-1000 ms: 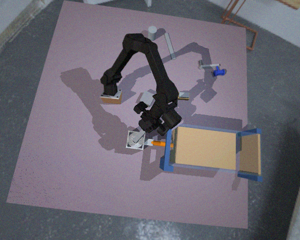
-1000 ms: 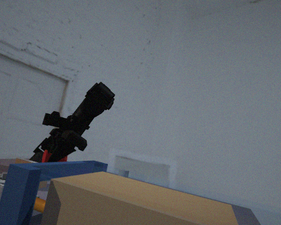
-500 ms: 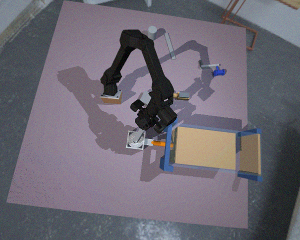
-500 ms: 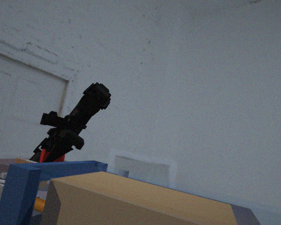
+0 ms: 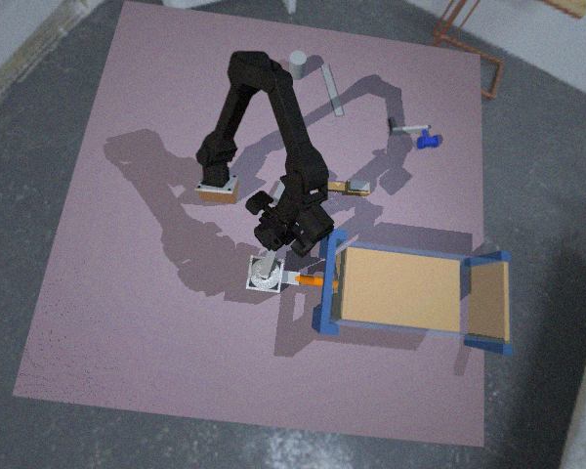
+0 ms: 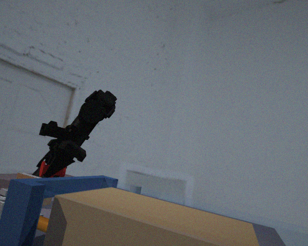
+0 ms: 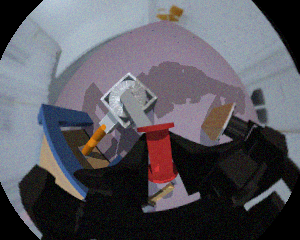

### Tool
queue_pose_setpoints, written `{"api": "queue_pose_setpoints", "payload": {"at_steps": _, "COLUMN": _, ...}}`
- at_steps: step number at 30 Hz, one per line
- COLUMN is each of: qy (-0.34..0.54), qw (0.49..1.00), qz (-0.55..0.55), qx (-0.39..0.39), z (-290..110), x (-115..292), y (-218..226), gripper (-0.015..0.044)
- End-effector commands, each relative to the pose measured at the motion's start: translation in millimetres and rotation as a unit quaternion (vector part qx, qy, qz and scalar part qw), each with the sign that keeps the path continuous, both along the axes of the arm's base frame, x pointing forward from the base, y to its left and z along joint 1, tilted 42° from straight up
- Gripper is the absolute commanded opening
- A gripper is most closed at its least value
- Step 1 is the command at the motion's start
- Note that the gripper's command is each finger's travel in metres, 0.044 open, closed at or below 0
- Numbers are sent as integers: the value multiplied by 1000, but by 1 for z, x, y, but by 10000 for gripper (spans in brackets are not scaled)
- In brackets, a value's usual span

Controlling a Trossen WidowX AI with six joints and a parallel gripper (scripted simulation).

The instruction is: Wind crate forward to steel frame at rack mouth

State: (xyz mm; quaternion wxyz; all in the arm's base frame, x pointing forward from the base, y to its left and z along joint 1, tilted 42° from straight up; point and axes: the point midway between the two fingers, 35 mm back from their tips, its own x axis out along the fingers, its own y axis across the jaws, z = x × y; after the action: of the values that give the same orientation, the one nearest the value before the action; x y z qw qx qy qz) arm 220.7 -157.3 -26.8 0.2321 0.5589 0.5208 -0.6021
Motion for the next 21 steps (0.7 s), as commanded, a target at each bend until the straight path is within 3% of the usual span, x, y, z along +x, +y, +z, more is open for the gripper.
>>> {"api": "queue_pose_setpoints", "payload": {"at_steps": 1, "qy": 17, "qw": 1000, "qz": 3, "qx": 2, "z": 0, "x": -17, "y": -1, "gripper": 0}}
{"api": "queue_pose_setpoints", "payload": {"at_steps": 21, "qy": 18, "qw": 1000, "qz": 3, "qx": 1, "z": -3, "x": -46, "y": -8, "gripper": 0}}
